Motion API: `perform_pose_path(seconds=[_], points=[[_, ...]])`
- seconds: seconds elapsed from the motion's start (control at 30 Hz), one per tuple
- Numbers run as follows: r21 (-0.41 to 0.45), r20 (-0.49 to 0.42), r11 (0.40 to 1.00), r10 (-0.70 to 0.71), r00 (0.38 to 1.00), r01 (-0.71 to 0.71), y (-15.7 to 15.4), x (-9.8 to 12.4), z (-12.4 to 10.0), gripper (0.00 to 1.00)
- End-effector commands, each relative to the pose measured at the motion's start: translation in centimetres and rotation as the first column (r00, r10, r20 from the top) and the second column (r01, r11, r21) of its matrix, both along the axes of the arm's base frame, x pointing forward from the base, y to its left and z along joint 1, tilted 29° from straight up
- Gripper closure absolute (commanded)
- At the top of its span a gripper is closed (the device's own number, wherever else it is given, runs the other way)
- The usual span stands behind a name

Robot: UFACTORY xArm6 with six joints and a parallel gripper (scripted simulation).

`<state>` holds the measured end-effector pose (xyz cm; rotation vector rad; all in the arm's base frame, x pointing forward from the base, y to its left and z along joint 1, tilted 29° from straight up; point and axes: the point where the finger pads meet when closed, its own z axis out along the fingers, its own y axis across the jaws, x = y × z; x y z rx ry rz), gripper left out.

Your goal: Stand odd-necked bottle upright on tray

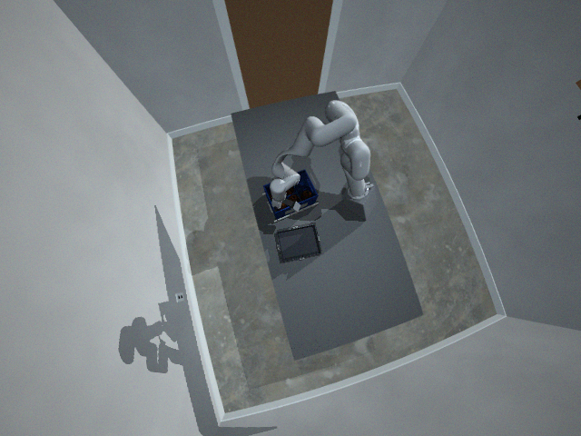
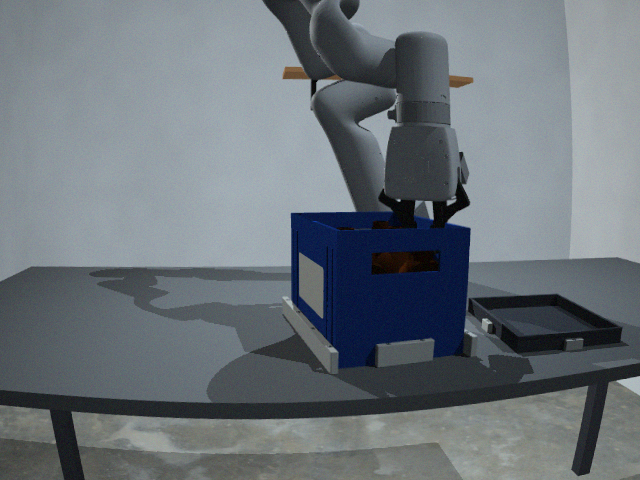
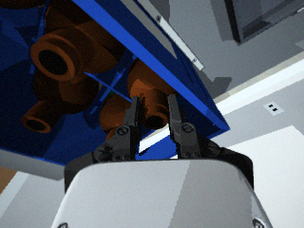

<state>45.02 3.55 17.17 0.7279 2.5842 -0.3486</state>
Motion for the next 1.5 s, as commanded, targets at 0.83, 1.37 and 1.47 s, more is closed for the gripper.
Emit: perform_pose_path(seconds=[0.83,1.37,1.47], points=[[0.001,0.003,1.0,0.001,1.0,-0.001,0.05,0.08,0.14,0.35],[0.001,0.003,1.0,0.001,1.0,-0.001,0.05,0.08,0.14,0.35],[0.001,0.003,1.0,0.001,1.0,-0.001,0.05,0.08,0.14,0.35]])
